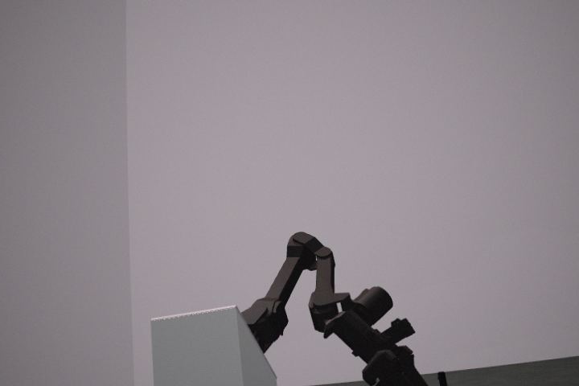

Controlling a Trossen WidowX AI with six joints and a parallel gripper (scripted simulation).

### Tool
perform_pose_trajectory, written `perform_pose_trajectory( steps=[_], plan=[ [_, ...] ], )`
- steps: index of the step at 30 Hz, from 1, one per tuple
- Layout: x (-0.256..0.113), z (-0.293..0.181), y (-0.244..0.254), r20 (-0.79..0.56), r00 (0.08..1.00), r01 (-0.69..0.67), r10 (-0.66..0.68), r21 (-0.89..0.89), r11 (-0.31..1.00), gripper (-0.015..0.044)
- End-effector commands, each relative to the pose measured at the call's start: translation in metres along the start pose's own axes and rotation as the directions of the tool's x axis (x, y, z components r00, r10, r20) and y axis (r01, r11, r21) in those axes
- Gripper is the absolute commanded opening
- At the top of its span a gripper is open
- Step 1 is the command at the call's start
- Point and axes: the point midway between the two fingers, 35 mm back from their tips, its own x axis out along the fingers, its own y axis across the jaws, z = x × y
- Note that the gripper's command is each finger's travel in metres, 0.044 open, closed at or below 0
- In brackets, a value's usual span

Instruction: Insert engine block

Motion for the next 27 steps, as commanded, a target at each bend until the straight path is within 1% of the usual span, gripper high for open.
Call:
perform_pose_trajectory(
  steps=[1, 8, 14, 20, 27],
  plan=[
    [0.005, 0.004, -0.004, -0.060, 0.998, 0.033, -0.027, 0.106, 0.994, 0.0440],
    [0.008, 0.005, -0.009, -0.177, 0.982, 0.114, -0.068, 0.267, 0.957, 0.0440],
    [0.006, 0.004, -0.009, -0.279, 0.956, 0.199, -0.089, 0.396, 0.897, 0.0440],
    [-0.001, 0.004, -0.007, -0.377, 0.922, 0.292, -0.095, 0.511, 0.808, 0.0440],
    [-0.013, 0.005, 0.001, -0.481, 0.873, 0.405, -0.082, 0.620, 0.672, 0.0440]
  ],
)
